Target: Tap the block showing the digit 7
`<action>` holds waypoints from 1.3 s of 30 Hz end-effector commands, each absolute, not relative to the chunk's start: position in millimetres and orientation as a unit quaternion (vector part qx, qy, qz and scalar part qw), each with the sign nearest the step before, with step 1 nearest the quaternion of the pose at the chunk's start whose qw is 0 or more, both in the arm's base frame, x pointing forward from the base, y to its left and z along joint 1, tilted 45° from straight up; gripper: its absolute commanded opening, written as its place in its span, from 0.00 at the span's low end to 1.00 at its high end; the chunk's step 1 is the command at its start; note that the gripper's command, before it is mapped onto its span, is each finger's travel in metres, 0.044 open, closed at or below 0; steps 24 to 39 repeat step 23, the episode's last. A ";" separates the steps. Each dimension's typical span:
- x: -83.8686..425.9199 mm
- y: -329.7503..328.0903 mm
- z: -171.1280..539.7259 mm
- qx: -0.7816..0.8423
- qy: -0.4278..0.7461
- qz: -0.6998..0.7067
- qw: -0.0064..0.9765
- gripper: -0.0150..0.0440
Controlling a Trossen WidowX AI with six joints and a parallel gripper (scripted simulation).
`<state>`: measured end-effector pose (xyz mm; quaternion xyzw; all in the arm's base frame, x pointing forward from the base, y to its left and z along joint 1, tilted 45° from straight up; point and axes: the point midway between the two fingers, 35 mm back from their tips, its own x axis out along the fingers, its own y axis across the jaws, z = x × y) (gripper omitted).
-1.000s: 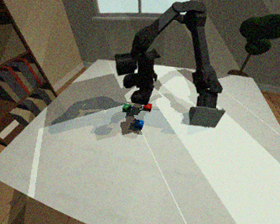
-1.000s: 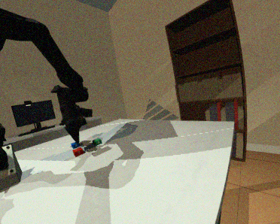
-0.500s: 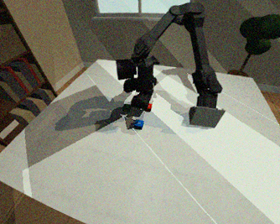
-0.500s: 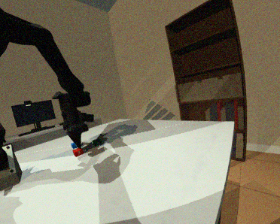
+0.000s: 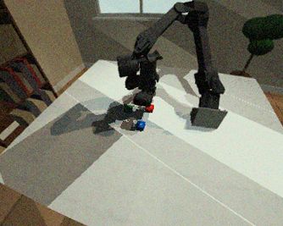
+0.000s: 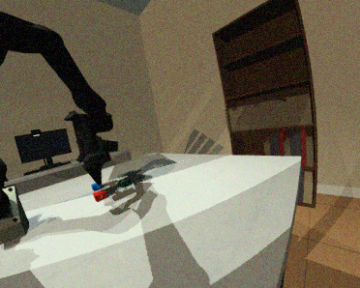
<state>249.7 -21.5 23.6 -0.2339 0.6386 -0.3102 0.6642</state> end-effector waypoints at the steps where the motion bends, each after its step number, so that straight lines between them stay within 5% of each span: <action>1: 255.2 -11.1 23.9 -0.228 0.640 -0.310 0.665 0.38; 14: 270.8 175.2 -53.0 -0.222 0.642 -0.305 0.667 0.93; 39: 267.2 184.3 -58.4 -0.223 0.641 -0.307 0.667 0.93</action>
